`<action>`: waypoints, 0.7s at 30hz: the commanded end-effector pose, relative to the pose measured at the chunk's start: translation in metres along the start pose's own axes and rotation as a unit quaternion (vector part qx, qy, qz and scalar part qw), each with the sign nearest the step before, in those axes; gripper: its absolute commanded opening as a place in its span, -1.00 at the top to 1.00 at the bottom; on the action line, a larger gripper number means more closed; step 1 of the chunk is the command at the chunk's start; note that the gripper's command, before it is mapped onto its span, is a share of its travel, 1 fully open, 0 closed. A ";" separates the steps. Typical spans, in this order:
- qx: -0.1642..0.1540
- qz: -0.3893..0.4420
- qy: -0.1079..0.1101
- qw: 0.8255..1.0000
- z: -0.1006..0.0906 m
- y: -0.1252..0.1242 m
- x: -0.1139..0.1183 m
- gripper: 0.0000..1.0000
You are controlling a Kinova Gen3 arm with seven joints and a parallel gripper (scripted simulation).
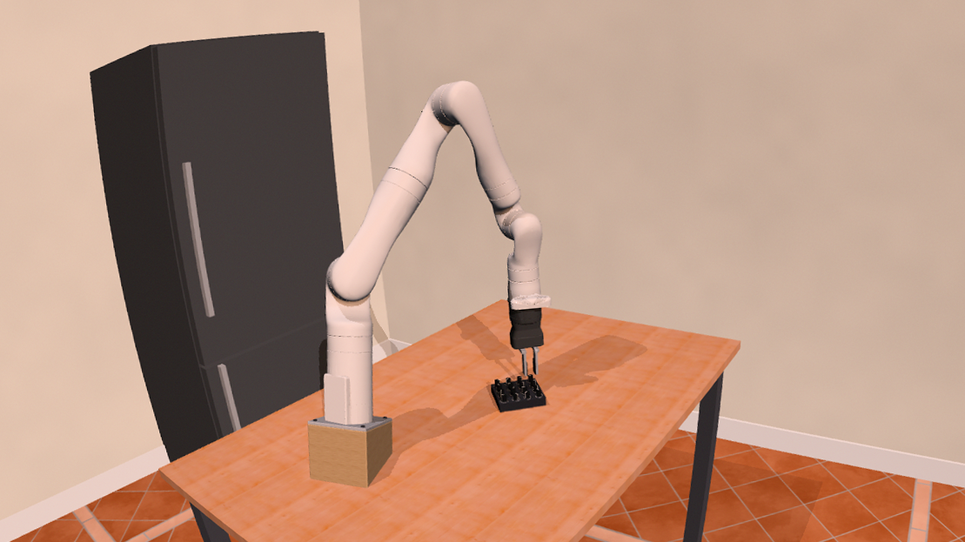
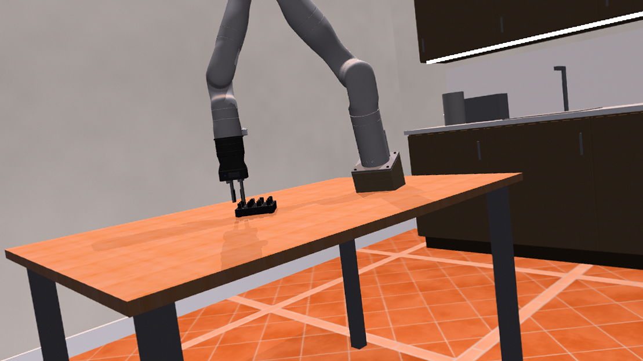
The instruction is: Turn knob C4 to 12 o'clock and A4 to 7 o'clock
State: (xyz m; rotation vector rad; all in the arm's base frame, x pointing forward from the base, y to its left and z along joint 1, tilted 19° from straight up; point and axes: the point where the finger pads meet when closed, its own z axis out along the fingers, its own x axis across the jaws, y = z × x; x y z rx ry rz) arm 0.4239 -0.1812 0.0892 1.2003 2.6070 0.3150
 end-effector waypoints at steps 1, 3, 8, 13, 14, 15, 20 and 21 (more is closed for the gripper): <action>0.000 0.000 0.000 1.000 0.000 0.000 0.000 0.07; 0.000 0.000 0.000 1.000 0.001 0.000 0.000 0.07; 0.000 0.000 0.000 1.000 0.005 0.000 0.000 0.07; 0.000 0.000 0.000 1.000 0.009 0.000 0.000 0.07; 0.000 0.000 0.000 1.000 0.010 0.000 0.000 0.07; 0.000 0.000 0.000 1.000 0.011 0.000 0.000 0.07; 0.000 0.000 0.000 1.000 0.012 0.000 0.000 0.07; 0.000 0.000 0.000 1.000 0.012 0.000 0.000 0.07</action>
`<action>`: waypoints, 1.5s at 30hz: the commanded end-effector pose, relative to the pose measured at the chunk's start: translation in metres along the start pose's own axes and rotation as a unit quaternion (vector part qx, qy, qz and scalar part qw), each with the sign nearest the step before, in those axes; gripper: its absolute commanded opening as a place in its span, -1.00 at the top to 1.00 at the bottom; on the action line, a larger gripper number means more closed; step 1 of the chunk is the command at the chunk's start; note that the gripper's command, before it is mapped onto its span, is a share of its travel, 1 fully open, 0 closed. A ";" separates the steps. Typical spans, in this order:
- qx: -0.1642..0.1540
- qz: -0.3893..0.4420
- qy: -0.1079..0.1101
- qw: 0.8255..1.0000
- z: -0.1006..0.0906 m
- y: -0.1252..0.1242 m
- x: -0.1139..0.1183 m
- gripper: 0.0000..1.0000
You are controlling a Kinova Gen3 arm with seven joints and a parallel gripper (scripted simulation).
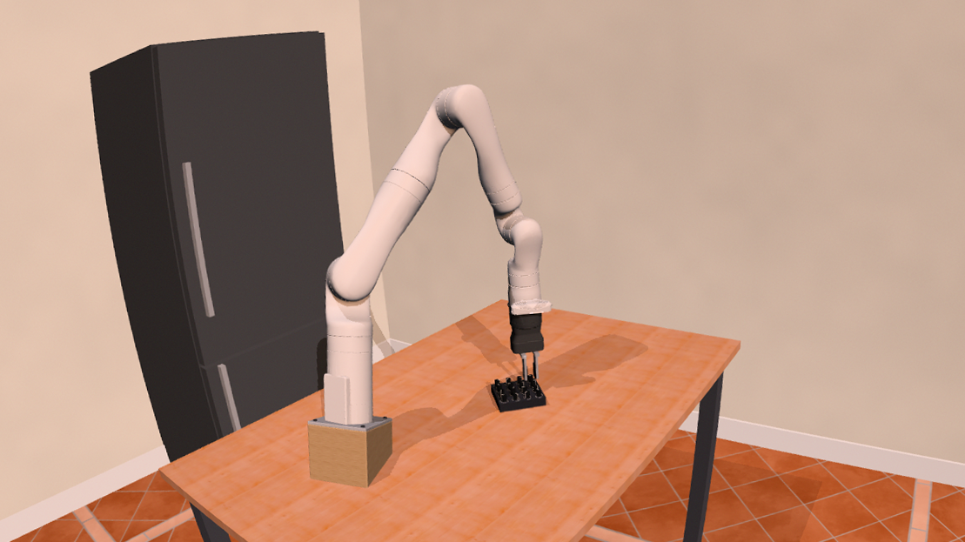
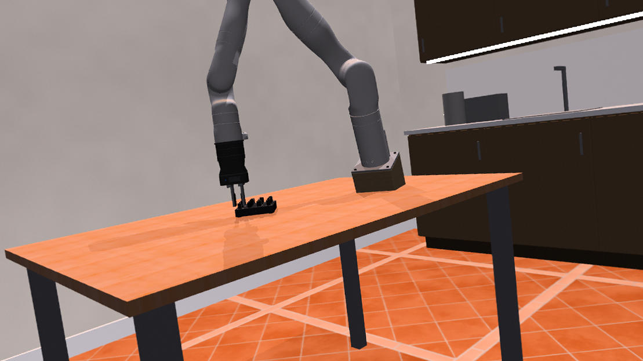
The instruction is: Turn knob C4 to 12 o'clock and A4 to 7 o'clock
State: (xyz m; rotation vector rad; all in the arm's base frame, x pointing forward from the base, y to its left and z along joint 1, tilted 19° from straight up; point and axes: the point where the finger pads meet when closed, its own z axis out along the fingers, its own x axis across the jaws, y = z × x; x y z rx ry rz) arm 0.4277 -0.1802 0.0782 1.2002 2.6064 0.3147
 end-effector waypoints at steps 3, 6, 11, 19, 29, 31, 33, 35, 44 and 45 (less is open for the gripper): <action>0.000 0.000 0.000 1.000 0.001 0.000 0.000 0.07; 0.000 0.000 0.000 1.000 0.001 0.000 0.000 0.07; 0.000 0.000 0.000 1.000 0.001 0.000 0.000 0.07; 0.000 0.000 0.000 1.000 0.001 0.000 0.000 0.07; 0.000 0.000 0.000 1.000 0.001 0.000 0.000 0.07; 0.000 0.000 0.000 1.000 0.001 0.000 0.000 0.07; 0.000 0.000 0.000 1.000 0.001 0.000 0.000 0.07; 0.000 0.000 0.000 1.000 0.001 0.000 0.000 0.07; 0.000 0.000 0.000 1.000 0.001 0.000 0.000 0.40; 0.000 0.000 0.000 1.000 0.001 0.000 0.000 0.40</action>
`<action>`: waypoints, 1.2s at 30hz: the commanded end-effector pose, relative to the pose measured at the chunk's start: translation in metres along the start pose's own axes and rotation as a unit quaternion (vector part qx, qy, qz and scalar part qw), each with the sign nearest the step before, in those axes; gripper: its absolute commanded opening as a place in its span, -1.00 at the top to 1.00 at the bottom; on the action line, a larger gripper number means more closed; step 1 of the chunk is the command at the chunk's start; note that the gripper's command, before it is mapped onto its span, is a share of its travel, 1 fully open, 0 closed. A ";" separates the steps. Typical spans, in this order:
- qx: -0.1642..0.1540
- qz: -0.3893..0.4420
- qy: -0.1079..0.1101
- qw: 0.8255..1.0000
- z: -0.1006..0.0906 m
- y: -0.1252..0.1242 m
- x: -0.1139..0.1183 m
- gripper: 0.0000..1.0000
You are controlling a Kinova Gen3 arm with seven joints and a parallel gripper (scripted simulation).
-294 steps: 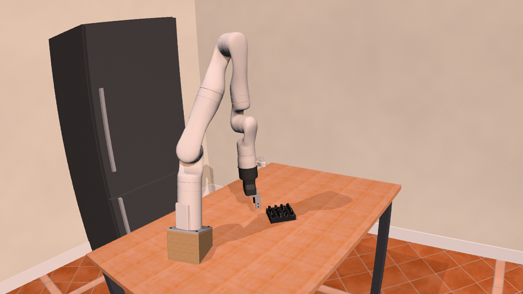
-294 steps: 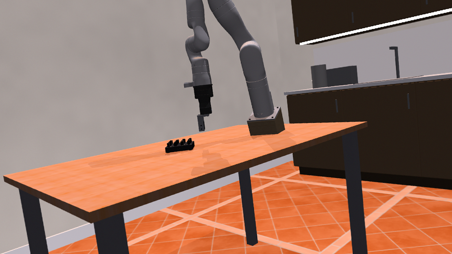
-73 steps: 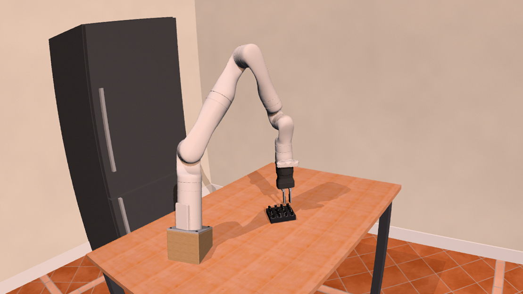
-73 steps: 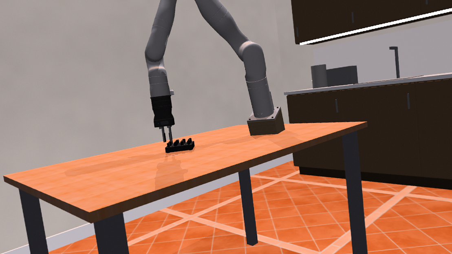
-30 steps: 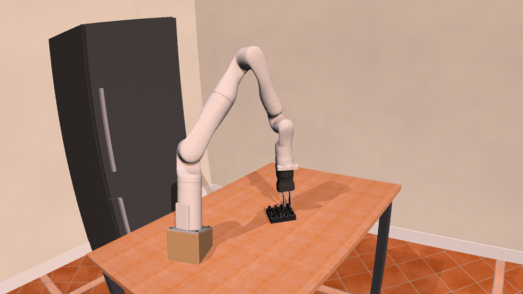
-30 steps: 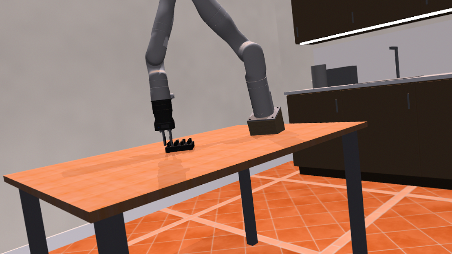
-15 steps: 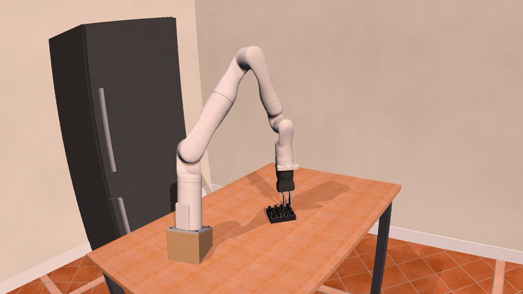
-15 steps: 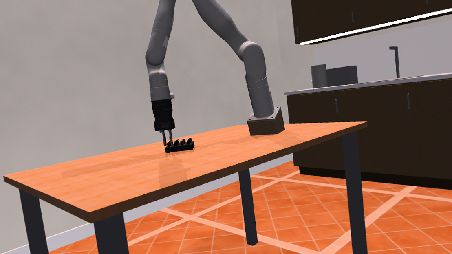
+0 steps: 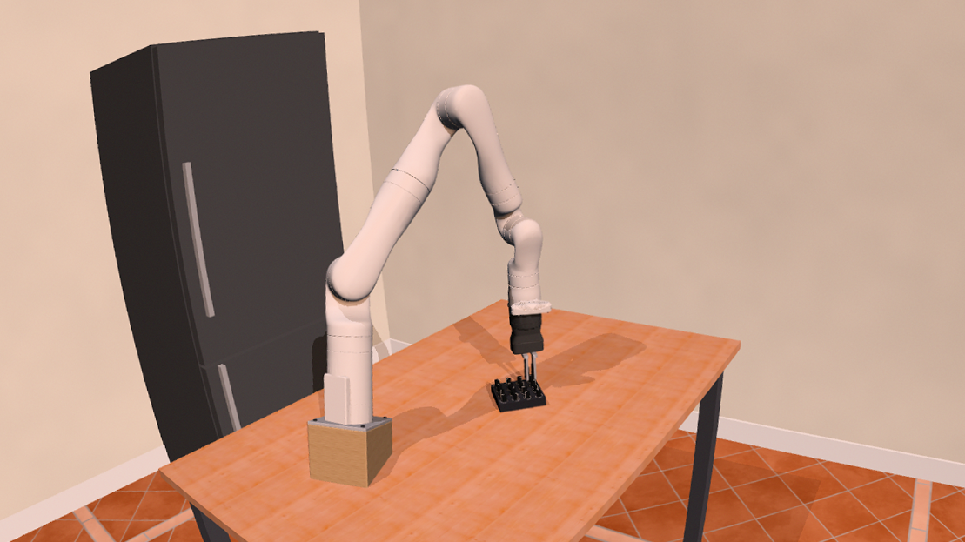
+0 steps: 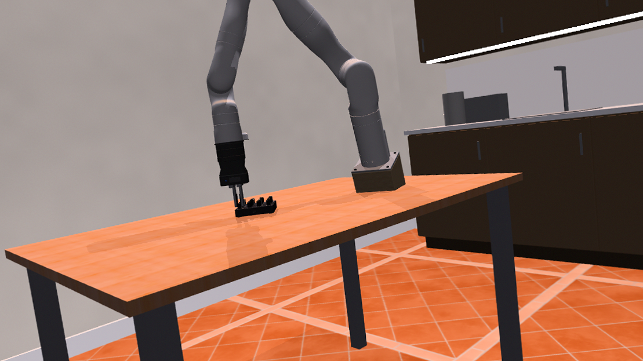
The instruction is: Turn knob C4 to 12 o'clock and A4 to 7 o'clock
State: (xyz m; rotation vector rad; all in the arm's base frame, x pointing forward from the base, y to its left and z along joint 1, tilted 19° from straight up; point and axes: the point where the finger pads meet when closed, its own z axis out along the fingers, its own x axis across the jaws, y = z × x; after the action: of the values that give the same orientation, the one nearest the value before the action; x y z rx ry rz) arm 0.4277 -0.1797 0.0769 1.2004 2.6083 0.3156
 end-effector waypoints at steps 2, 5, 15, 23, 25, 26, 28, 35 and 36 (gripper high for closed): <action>0.000 0.000 -0.001 1.000 -0.001 0.000 -0.001 0.40; 0.000 0.000 -0.001 1.000 -0.001 0.000 -0.001 0.40; 0.000 0.000 -0.001 1.000 -0.001 0.000 -0.001 0.40; 0.000 0.000 -0.001 1.000 -0.001 0.000 -0.001 0.40; 0.000 0.000 -0.001 1.000 -0.001 0.000 -0.001 0.40; 0.000 0.000 -0.001 1.000 -0.001 0.000 -0.001 0.40; 0.000 0.000 -0.001 1.000 -0.001 0.000 -0.001 0.40; 0.000 -0.007 -0.001 1.000 -0.001 0.000 -0.001 0.40; 0.000 -0.007 -0.001 1.000 -0.001 0.000 -0.001 0.40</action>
State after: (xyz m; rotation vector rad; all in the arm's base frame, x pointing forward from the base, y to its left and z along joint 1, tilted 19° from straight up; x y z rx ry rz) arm 0.4277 -0.1797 0.0769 1.1820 2.6155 0.3126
